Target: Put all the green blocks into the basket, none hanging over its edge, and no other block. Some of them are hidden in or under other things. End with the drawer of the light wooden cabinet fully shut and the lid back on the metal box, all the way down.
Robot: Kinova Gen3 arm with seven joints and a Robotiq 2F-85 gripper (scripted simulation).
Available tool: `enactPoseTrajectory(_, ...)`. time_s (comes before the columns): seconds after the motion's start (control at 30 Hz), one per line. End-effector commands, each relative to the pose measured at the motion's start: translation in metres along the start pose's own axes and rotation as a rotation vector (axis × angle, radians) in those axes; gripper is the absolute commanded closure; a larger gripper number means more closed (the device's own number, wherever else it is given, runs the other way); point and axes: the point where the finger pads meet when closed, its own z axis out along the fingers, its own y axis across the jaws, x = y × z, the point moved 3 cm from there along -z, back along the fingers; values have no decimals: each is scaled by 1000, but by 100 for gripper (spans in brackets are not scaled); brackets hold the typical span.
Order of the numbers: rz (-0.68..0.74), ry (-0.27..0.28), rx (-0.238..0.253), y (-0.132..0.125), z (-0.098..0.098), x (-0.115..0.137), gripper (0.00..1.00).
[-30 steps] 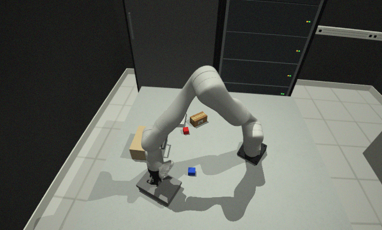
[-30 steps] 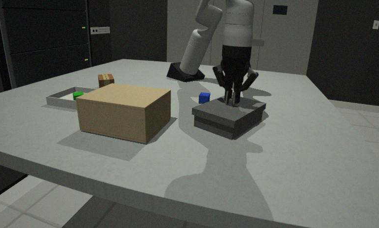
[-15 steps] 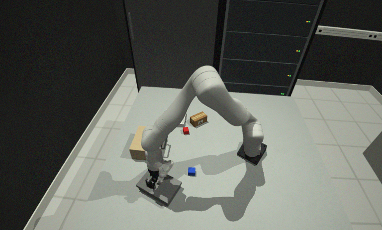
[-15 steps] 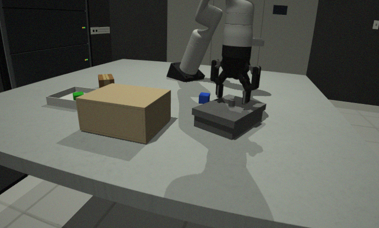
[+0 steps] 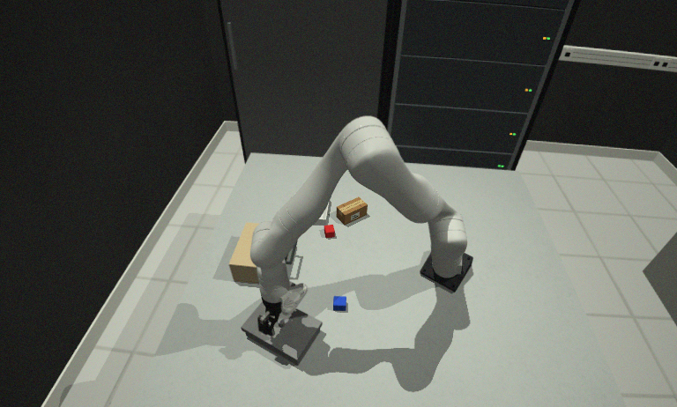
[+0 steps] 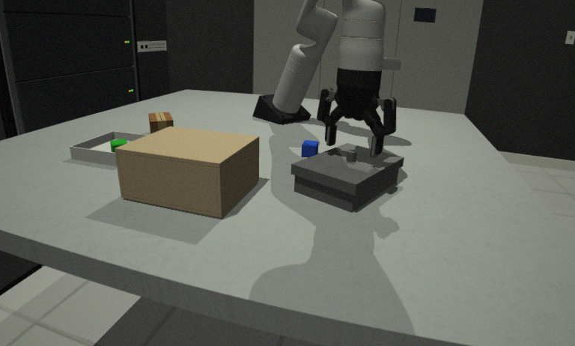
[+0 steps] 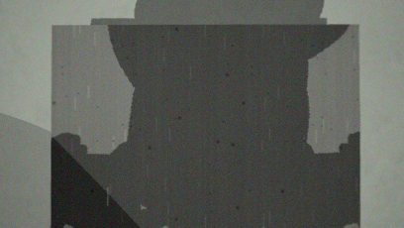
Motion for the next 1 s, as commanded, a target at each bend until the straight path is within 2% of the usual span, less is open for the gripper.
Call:
enactPoseTrajectory(0.0, 0, -7, 0, 0, 1, -2, 0)
enactPoseTrajectory(0.43, -1, -5, 1, 0, -3, -1, 0)
enactPoseTrajectory(0.7, -2, -1, 4, -1, -13, 0, 0)
enactPoseTrajectory(0.97, -3, -4, 3, 0, -36, 0, 0)
